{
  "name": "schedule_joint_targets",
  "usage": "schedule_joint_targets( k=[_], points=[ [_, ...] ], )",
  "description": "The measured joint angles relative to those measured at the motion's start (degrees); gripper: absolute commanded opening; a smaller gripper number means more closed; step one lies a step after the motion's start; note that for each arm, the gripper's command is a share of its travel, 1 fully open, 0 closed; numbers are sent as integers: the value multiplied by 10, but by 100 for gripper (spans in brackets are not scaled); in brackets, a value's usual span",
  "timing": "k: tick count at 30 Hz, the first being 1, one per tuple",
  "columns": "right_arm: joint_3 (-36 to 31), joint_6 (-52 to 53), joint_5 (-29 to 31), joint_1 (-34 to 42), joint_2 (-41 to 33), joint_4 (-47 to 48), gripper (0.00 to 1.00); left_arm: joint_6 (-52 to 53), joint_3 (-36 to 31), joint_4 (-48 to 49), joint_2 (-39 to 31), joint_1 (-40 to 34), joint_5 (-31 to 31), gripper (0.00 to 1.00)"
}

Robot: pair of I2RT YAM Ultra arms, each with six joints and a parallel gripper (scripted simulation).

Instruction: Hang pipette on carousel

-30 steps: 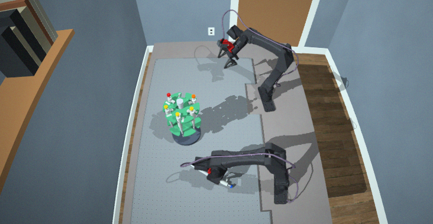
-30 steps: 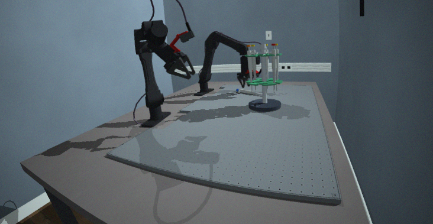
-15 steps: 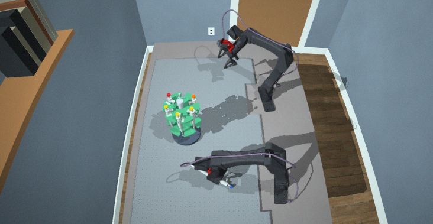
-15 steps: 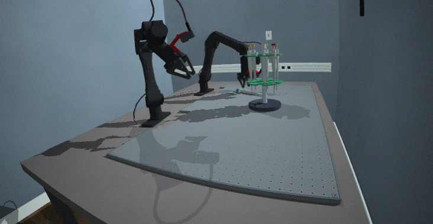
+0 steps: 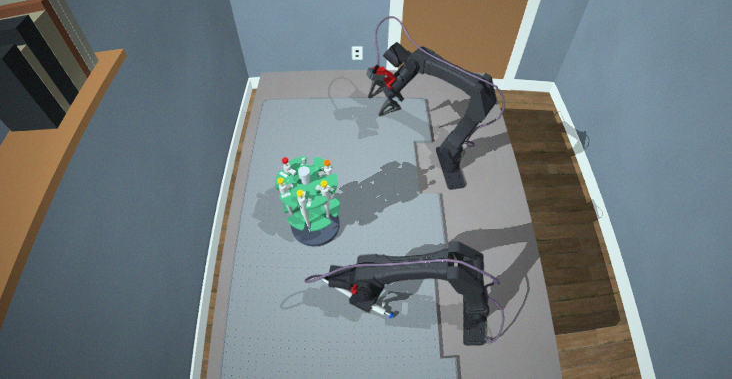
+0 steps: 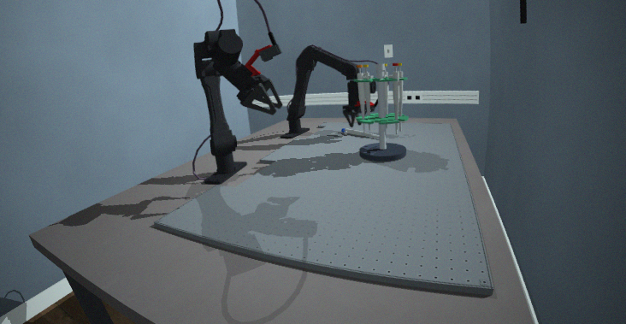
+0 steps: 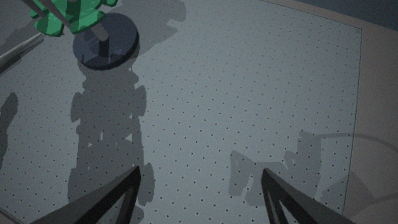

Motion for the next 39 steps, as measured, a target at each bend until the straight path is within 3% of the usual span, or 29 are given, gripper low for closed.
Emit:
schedule_joint_targets(
  k=[39],
  points=[
    [0,0,0,0,0,0,100,0,-55,63,19,0,0,54]
  ],
)
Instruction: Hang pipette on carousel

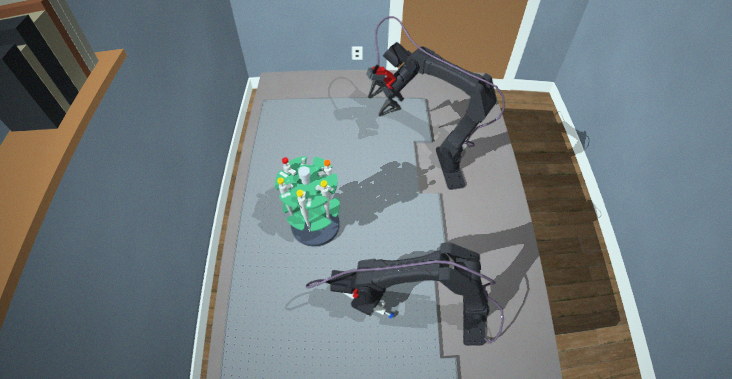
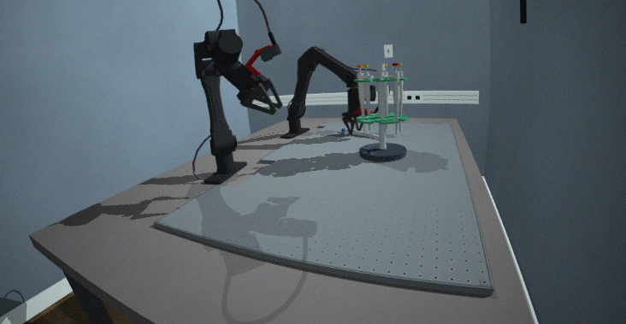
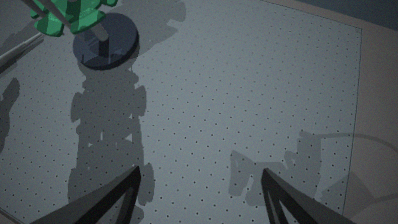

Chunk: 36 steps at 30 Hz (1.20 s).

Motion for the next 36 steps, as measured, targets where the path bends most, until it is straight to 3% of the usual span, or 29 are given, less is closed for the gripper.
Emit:
schedule_joint_targets(
  k=[36],
  points=[
    [0,0,0,0,0,0,100,0,-5,17,1,0,0,54]
  ],
)
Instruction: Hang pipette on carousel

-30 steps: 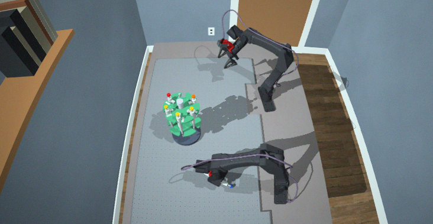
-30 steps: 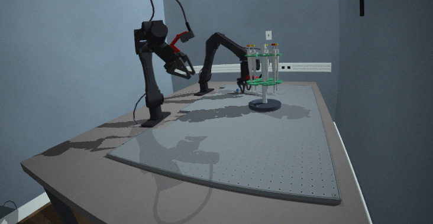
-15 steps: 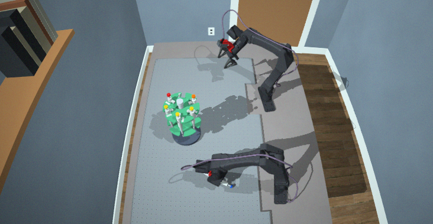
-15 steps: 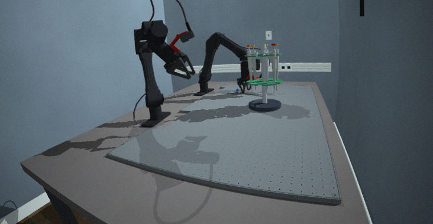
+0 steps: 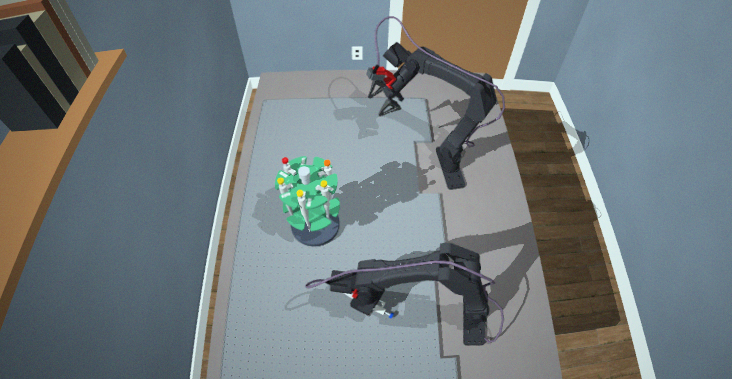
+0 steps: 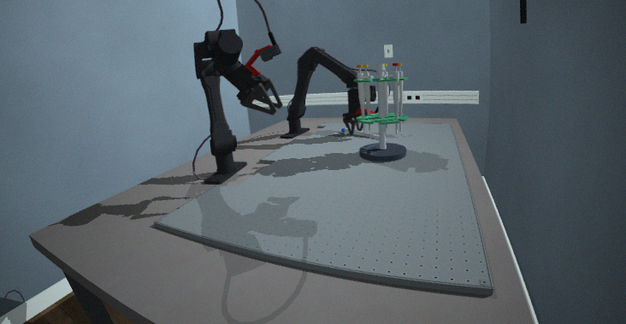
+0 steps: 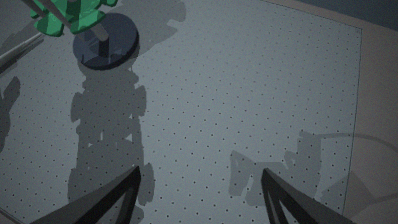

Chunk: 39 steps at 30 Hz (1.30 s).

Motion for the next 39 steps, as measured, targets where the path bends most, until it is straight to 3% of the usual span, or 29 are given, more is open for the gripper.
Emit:
schedule_joint_targets(
  k=[24,25,39],
  points=[
    [0,0,0,0,0,0,100,0,0,0,0,0,0,54],
    [0,0,0,0,0,0,100,0,0,0,0,0,0,12],
    [0,0,0,0,0,0,100,0,0,1,0,0,0,12]
  ],
)
